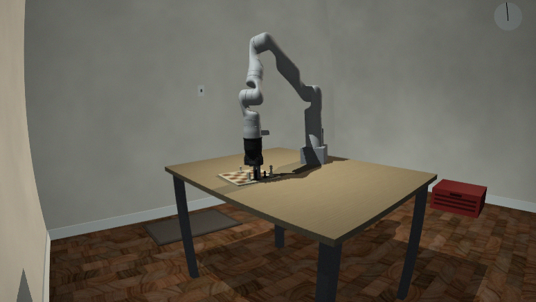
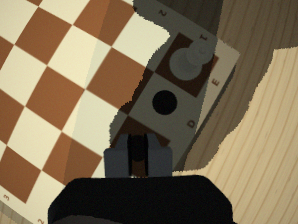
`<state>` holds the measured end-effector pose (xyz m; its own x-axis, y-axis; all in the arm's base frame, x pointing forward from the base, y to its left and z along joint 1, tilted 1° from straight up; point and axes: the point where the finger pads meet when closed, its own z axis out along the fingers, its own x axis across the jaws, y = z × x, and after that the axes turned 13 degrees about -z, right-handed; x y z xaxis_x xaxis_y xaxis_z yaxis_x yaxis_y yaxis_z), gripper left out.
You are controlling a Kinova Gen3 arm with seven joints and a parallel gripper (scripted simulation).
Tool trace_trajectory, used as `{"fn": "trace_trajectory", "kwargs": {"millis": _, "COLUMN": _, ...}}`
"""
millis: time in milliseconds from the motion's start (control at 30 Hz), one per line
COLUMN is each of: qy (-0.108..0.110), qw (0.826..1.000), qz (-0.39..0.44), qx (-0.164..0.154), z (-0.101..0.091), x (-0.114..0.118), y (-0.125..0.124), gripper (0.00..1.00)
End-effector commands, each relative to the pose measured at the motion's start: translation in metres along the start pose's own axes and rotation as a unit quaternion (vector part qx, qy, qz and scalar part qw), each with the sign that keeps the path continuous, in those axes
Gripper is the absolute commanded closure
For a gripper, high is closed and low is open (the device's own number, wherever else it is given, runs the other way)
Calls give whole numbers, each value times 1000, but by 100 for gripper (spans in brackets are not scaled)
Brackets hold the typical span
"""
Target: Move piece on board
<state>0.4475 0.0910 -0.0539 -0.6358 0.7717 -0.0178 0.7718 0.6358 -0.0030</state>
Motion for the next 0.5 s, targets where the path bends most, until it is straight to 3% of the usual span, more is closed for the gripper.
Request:
{"fn": "trace_trajectory", "kwargs": {"millis": 0, "qy": 0, "qw": 1000, "qz": 0, "qx": -1, "z": -1, "x": 0, "y": 0, "gripper": 100}}
{"fn": "trace_trajectory", "kwargs": {"millis": 200, "qy": 0, "qw": 1000, "qz": 0, "qx": -1, "z": -12, "x": 0, "y": 0, "gripper": 100}}
{"fn": "trace_trajectory", "kwargs": {"millis": 467, "qy": 0, "qw": 1000, "qz": 0, "qx": -1, "z": -68, "x": 0, "y": 0, "gripper": 100}}
